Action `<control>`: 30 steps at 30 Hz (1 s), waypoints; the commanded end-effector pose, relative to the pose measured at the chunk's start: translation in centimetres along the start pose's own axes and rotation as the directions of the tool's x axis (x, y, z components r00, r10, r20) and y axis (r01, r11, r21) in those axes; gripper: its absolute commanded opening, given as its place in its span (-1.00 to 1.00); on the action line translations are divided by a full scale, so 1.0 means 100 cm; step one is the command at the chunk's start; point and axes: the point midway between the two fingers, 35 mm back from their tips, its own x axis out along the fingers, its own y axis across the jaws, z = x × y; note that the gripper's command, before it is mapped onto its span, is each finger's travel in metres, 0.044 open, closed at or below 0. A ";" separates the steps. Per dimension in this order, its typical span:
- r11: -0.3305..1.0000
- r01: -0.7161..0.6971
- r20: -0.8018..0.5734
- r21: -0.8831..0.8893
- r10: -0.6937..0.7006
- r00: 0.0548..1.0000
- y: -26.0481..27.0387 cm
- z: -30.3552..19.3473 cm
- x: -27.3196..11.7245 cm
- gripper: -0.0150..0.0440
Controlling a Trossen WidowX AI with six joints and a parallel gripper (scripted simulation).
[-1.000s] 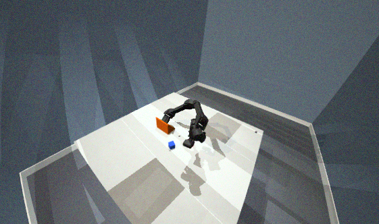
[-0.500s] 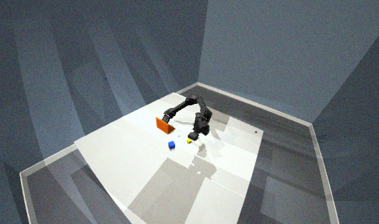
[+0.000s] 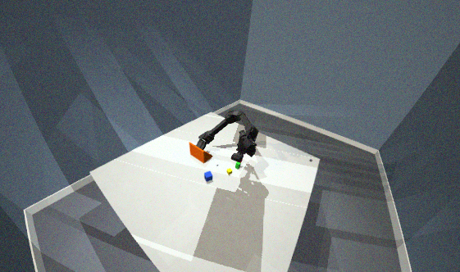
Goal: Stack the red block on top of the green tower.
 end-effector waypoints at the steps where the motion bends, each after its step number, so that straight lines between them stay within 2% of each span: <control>1: 1.000 -0.005 0.003 0.000 0.005 1.000 0.015 -0.005 0.002 -0.49; 10: 1.000 -0.010 0.003 -0.008 0.010 1.000 0.050 -0.023 0.005 -0.49; 30: 1.000 -0.011 0.004 -0.009 0.012 1.000 0.050 -0.021 0.055 -0.49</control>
